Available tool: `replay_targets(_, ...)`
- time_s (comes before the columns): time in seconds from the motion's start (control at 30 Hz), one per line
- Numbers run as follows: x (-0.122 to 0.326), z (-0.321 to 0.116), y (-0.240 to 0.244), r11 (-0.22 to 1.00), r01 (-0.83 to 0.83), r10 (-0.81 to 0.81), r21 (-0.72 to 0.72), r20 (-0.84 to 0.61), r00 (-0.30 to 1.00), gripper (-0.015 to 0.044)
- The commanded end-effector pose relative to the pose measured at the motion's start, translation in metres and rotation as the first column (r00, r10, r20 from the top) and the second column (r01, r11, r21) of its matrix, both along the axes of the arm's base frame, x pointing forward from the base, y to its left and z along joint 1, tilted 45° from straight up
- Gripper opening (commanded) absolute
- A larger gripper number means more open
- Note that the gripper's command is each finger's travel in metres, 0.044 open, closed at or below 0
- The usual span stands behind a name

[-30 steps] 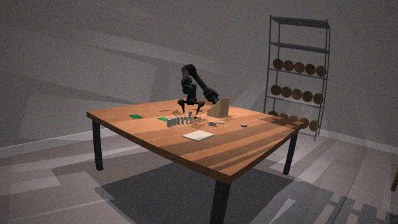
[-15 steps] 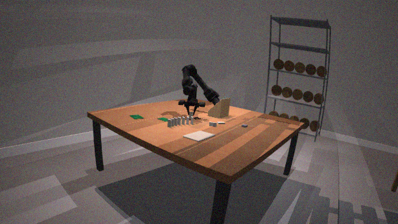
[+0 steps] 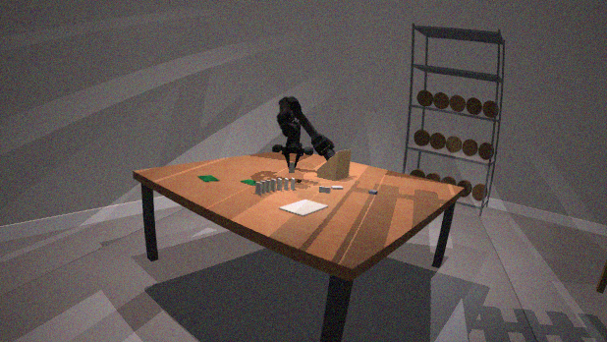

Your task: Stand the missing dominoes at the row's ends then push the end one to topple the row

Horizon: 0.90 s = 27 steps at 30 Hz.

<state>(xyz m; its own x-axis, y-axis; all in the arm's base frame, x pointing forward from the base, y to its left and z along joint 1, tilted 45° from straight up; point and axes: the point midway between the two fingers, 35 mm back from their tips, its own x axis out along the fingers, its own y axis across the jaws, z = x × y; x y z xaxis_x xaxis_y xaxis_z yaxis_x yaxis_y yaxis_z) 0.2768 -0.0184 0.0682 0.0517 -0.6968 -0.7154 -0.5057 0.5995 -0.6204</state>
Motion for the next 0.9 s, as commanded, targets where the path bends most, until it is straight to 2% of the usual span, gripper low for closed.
replay_targets(0.0, -0.002, 0.039, 0.041, 1.000, -0.002, 0.001, 0.011, 0.009, 1.000, 0.0107)
replay_targets(0.1, -0.010, 0.066, 0.064, 1.000, 0.002, -0.002, 0.004, 0.008, 1.000, 0.0107)
replay_targets(0.3, -0.010, 0.068, 0.067, 1.000, 0.012, -0.012, 0.004, 0.018, 1.000, 0.0107)
replay_targets(0.4, 0.010, 0.059, 0.083, 0.988, 0.152, -0.154, 0.027, 0.156, 0.976, 0.0107)
replay_targets(0.53, 0.041, 0.037, 0.111, 0.919, 0.378, -0.392, 0.113, 0.377, 0.839, 0.0107)
replay_targets(0.67, 0.068, 0.008, 0.139, 0.797, 0.551, -0.585, 0.248, 0.546, 0.600, 0.0107)
replay_targets(0.73, 0.075, -0.003, 0.148, 0.749, 0.592, -0.633, 0.298, 0.585, 0.507, 0.0107)
replay_targets(0.87, 0.076, -0.004, 0.149, 0.743, 0.596, -0.639, 0.304, 0.590, 0.495, 0.0107)
